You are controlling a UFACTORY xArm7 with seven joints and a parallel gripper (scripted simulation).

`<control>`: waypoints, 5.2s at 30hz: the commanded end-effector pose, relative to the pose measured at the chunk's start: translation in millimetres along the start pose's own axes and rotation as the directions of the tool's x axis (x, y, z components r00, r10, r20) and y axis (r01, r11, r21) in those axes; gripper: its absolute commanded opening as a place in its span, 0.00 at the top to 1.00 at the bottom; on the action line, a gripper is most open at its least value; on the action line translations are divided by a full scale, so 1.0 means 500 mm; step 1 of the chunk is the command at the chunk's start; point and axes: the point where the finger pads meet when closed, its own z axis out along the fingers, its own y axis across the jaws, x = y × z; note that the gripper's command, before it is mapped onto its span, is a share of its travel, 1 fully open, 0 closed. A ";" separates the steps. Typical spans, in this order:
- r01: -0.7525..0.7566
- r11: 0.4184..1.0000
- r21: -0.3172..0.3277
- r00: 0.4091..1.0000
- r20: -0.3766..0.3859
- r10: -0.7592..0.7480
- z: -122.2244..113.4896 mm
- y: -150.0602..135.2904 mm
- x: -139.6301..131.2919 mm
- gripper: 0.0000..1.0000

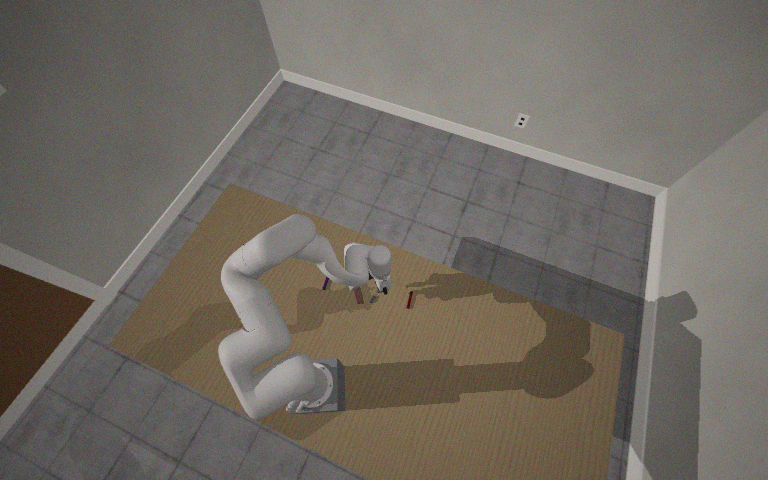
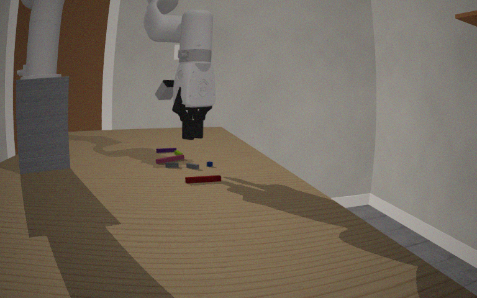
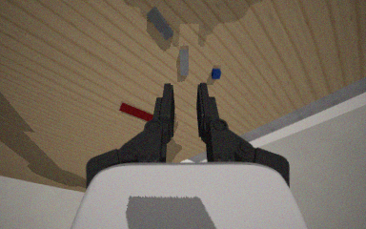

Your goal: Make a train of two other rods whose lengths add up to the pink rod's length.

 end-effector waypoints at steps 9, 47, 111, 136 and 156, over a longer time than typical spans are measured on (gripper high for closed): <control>0.004 1.000 -0.003 1.000 0.003 -0.004 0.006 0.001 -0.002 0.76; 0.004 1.000 -0.003 1.000 0.003 -0.004 0.098 -0.002 -0.002 0.76; 0.004 1.000 -0.003 1.000 0.003 -0.004 0.102 0.000 -0.004 0.76; 0.004 1.000 -0.003 1.000 0.003 -0.004 0.102 0.000 -0.004 0.76; 0.004 1.000 -0.003 1.000 0.003 -0.004 0.110 0.000 -0.004 0.76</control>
